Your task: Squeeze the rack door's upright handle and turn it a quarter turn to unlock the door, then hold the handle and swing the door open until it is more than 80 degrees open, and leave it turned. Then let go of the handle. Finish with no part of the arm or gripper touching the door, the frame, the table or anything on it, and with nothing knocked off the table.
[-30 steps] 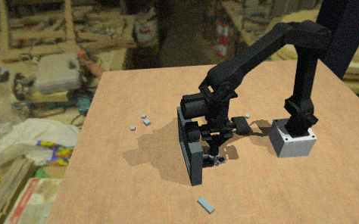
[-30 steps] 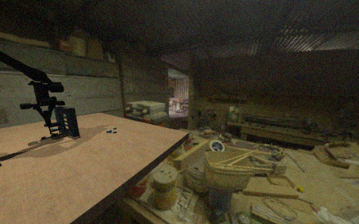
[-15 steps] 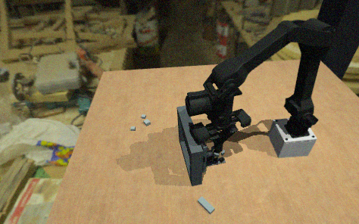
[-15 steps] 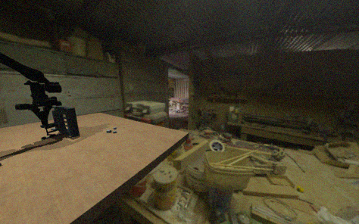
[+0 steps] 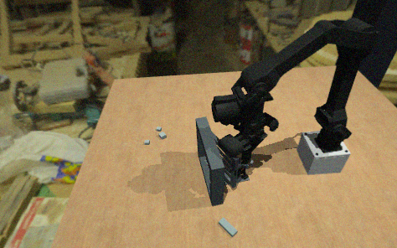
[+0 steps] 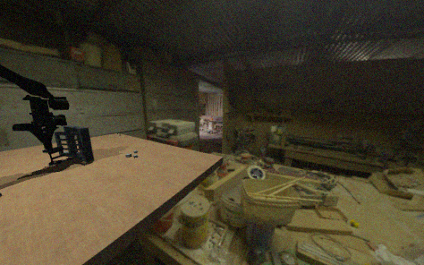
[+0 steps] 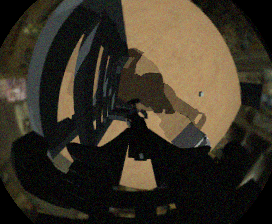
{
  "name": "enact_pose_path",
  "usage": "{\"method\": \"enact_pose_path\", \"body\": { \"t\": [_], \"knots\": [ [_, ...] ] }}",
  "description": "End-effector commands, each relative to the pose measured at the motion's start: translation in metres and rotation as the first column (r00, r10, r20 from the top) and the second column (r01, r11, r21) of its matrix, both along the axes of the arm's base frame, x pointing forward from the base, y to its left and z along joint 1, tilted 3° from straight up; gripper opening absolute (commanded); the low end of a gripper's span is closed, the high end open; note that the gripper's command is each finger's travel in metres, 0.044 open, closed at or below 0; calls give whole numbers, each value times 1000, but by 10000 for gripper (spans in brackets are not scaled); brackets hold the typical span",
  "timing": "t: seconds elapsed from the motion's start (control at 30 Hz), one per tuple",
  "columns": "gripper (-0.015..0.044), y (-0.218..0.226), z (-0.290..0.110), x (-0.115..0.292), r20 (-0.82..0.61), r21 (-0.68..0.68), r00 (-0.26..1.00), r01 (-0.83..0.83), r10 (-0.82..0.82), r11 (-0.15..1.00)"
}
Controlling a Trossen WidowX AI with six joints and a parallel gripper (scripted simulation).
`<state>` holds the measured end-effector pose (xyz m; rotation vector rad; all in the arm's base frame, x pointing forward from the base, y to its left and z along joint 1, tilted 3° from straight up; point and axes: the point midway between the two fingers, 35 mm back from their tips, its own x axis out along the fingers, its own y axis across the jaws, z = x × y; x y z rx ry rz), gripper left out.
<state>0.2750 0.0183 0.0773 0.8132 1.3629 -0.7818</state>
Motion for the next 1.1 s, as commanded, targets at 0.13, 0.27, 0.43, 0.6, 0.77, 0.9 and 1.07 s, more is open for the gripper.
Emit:
{"method": "enact_pose_path", "body": {
  "t": [0.13, 0.27, 0.43, 0.6, 0.77, 0.9, 1.07],
  "knots": [
    [19, -9, -1, -6, 11, -12, 990, -142, 142, 990],
    [19, -15, -1, -11, 9, -17, 980, -200, 200, 980],
    [19, -24, -1, -16, 6, -22, 963, -270, 270, 963],
    [19, -32, -2, -21, 3, -27, 941, -338, 338, 941],
    [19, -41, -2, -25, 0, -31, 915, -403, 404, 914],
    [19, -48, -2, -27, -3, -35, 891, -454, 455, 890],
    [19, -57, -2, -30, -7, -39, 858, -514, 514, 857]
  ]
}}
